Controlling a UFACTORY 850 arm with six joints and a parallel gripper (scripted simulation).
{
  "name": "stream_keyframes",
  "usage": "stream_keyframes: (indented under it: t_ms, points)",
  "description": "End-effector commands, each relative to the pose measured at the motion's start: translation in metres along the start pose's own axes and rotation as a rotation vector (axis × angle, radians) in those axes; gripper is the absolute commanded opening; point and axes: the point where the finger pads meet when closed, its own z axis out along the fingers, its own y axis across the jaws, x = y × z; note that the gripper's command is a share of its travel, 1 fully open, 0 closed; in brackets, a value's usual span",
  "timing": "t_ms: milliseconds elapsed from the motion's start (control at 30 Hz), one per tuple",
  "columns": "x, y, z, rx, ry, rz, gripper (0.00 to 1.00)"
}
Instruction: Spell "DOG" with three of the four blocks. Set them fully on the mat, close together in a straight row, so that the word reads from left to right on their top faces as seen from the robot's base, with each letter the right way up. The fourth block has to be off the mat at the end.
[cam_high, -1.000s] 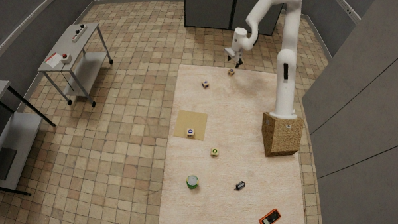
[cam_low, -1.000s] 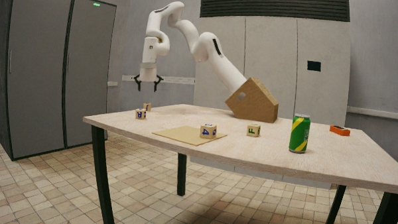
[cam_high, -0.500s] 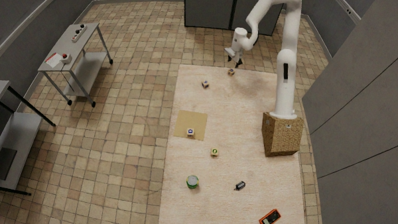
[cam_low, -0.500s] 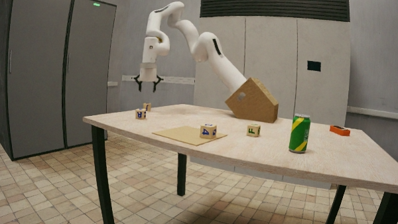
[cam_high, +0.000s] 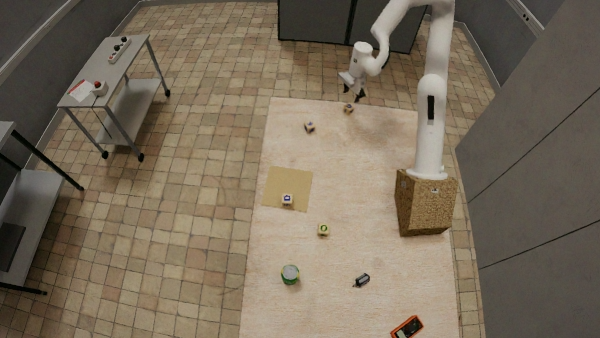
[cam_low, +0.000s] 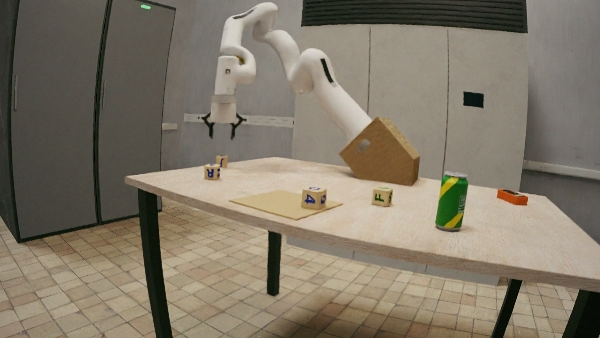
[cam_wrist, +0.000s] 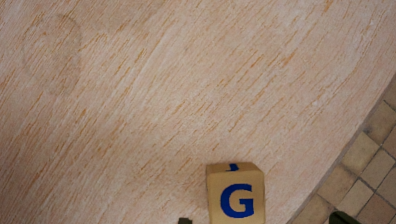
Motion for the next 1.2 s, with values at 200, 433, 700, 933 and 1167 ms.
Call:
stream_keyframes:
  t_ms: [200,433,700,933,1167]
  points:
    - [0.0,0.0,0.0,-0.001,0.0,0.0,0.87]
    - [0.0,0.001,0.001,-0.001,0.0,0.0,0.87]
    - [0.0,0.0,0.005,-0.001,0.0,0.001,0.87]
    - [0.0,0.0,0.012,-0.001,0.0,0.001,0.87]
    - [0.0,0.0,0.023,-0.001,0.0,0.0,0.87]
